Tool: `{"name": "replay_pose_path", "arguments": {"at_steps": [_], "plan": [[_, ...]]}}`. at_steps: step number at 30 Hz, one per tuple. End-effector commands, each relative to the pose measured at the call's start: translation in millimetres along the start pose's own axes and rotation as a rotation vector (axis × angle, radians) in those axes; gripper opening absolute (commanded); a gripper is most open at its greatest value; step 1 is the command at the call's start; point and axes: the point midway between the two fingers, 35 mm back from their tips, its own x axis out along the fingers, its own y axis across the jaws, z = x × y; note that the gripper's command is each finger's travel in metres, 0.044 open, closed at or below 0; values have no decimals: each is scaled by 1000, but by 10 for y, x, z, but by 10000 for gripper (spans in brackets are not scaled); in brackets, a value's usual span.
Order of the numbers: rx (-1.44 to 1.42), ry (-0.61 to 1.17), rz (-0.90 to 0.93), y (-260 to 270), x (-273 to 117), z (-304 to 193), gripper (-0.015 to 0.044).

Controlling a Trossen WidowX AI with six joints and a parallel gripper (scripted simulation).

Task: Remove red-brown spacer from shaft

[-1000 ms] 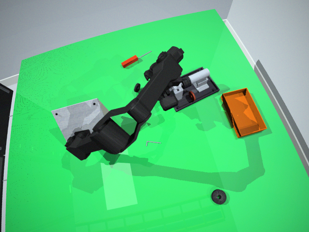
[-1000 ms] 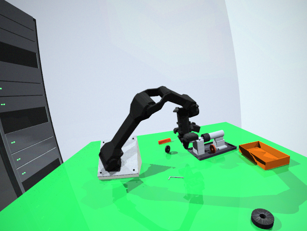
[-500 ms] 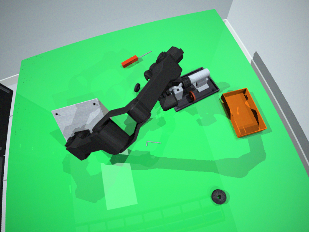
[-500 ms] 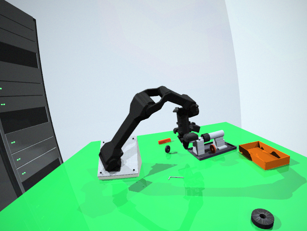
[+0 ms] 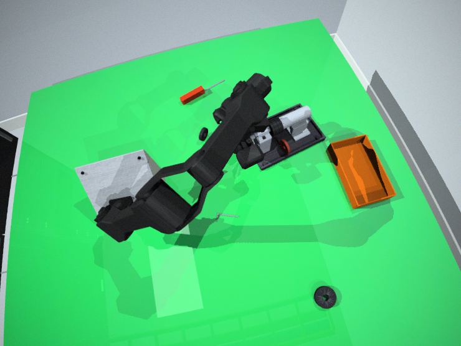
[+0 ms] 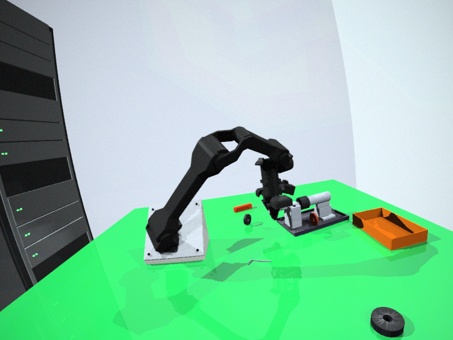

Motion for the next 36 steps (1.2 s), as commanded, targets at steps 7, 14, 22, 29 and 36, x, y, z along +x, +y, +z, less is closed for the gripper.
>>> {"name": "replay_pose_path", "arguments": {"at_steps": [7,14,22,29,36], "plan": [[0,-4,-1,-2,-10,23,0],[0,-4,-1,-3,-10,31,0],[0,-4,-1,-3,-10,40,0],[0,-4,-1,-3,-10,48,0],[0,-4,-1,-3,-10,57,0]]}}
